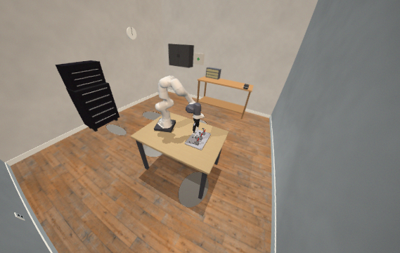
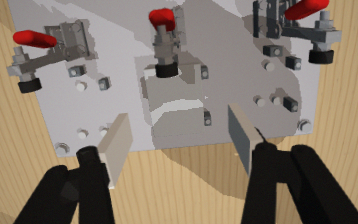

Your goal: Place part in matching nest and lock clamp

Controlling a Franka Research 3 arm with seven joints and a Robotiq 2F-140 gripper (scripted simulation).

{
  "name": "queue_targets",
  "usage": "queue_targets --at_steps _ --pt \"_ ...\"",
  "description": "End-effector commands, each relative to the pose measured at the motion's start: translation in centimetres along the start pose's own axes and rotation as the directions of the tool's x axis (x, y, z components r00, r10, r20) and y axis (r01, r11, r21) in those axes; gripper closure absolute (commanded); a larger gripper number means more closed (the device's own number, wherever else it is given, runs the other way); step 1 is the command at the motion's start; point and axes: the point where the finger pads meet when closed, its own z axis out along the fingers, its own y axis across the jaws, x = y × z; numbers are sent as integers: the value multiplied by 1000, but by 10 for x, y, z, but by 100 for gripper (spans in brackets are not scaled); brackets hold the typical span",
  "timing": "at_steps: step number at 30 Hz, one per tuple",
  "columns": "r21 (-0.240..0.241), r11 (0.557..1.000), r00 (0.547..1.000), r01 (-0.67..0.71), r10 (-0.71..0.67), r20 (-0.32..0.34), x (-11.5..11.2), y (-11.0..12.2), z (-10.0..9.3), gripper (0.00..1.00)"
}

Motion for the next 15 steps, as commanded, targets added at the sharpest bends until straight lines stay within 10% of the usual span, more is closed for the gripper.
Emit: queue_targets --at_steps 1,2,15 --pt "1 1000 1000 10 -10 -1 1 -2 -2 42" --pt "1 1000 1000 10 -10 -1 1 -2 -2 72" --pt "1 1000 1000 10 -10 -1 1 -2 -45 72"
